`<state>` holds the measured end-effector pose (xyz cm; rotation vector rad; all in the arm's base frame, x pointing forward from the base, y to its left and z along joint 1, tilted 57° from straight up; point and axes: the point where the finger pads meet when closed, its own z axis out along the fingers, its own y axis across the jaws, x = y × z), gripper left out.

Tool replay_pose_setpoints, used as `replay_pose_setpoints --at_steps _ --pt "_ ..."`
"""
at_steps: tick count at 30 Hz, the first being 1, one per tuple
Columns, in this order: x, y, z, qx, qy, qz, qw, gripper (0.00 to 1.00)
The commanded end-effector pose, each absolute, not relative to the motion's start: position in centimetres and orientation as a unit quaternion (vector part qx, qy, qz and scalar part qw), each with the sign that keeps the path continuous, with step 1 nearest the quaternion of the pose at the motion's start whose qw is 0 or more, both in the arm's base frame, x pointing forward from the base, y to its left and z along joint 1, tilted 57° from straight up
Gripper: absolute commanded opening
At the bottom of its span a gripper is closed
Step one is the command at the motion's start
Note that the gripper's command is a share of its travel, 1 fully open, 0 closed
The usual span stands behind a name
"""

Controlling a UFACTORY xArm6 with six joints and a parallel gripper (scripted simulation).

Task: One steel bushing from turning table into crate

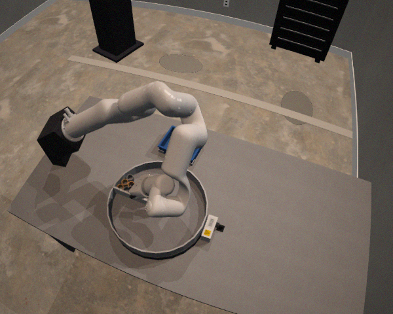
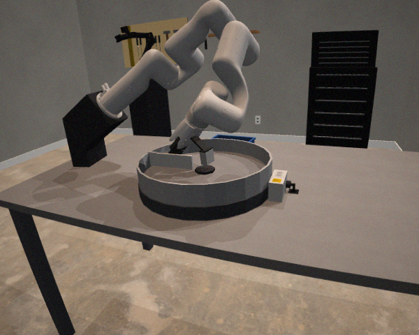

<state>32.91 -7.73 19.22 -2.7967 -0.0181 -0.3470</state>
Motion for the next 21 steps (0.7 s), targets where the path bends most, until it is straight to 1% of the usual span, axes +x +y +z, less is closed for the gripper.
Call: replay_pose_setpoints --at_steps 1,2,3,21 --pt "32.95 -7.76 19.26 -0.979 -0.006 -0.122 0.161 0.1" --pt "32.95 -7.76 19.26 -0.979 -0.006 -0.122 0.161 0.1" --pt "32.95 -7.76 19.26 -0.979 -0.006 -0.122 0.161 0.0" --pt "32.95 -7.76 19.26 -0.979 -0.006 -0.122 0.161 0.0"
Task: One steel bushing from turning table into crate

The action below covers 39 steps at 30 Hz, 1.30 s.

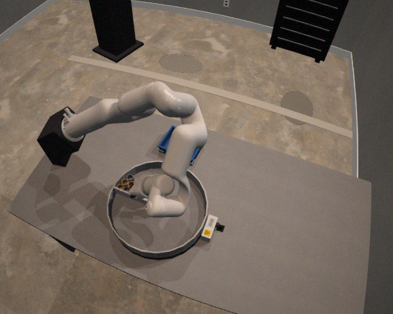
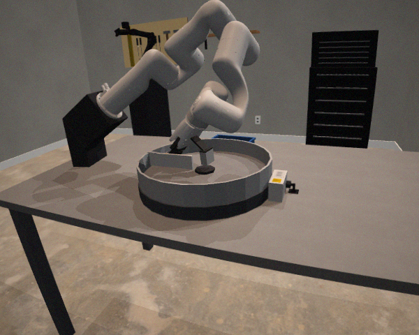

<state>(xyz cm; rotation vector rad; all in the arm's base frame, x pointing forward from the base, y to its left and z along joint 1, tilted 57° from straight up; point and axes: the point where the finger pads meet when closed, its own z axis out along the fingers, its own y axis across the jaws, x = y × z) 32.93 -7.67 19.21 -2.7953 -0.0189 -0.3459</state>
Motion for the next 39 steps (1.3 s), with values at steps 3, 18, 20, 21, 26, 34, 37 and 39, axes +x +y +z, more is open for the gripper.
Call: replay_pose_setpoints --at_steps 3,18,20,21,26,34,37,39 --pt "32.9 -7.8 19.3 -0.979 -0.006 -0.122 0.161 0.0" --pt "32.9 -7.8 19.3 -0.979 -0.006 -0.122 0.161 0.0" --pt "32.9 -7.8 19.3 -0.979 -0.006 -0.122 0.161 0.0" --pt "32.9 -7.8 19.3 -0.979 -0.006 -0.122 0.161 0.0" --pt "32.9 -7.8 19.3 -0.979 -0.006 -0.122 0.161 0.0" --pt "32.3 -7.9 19.7 -0.979 -0.006 -0.122 0.161 0.0" --pt "31.5 -8.2 20.3 -0.979 -0.006 -0.122 0.161 0.0" --pt "30.8 -8.4 20.7 -0.979 -0.006 -0.122 0.161 0.0"
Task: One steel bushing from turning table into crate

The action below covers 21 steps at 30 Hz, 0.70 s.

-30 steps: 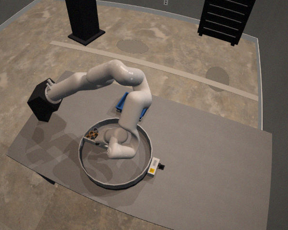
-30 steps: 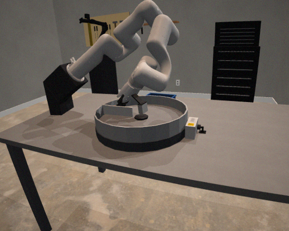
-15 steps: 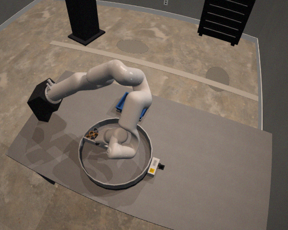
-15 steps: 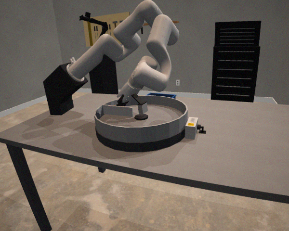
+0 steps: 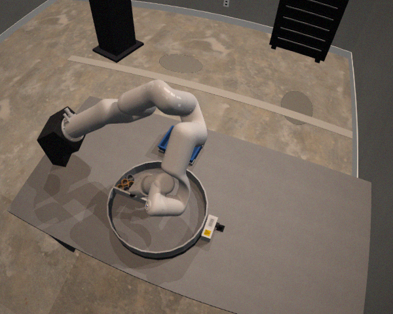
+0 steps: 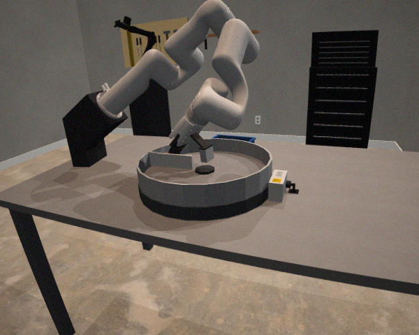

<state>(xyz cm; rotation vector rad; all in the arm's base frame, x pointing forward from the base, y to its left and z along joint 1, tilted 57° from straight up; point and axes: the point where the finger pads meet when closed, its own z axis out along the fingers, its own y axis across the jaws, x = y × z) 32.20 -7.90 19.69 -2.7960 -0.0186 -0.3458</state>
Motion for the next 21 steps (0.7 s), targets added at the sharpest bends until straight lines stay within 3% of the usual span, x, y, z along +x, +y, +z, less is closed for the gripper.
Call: replay_pose_setpoints --at_steps 1,21 --pt "30.4 -8.5 21.0 -0.979 -0.006 -0.122 0.161 0.0" --pt "26.5 -9.6 23.7 -0.979 -0.006 -0.122 0.161 0.0"
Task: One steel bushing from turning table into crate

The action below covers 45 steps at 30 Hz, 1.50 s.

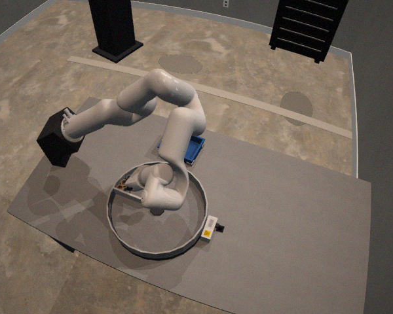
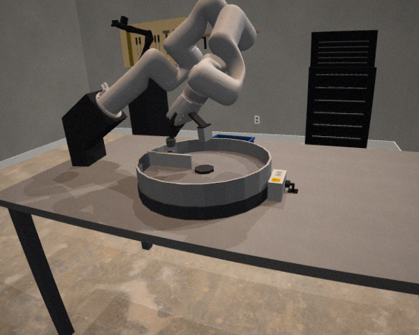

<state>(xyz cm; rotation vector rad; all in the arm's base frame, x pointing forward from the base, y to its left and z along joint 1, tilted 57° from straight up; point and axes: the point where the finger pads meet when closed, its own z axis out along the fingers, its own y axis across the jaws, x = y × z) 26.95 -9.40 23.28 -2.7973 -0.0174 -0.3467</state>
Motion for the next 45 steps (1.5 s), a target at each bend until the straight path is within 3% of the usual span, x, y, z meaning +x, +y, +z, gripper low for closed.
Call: replay_pose_setpoints --at_steps 1,21,45 --pt "26.5 -9.6 23.7 -0.979 -0.006 -0.122 0.161 0.0" --pt "26.5 -8.7 24.0 -0.979 -0.006 -0.122 0.161 0.0" --pt "26.3 3.0 28.5 -0.979 -0.006 -0.122 0.161 0.0"
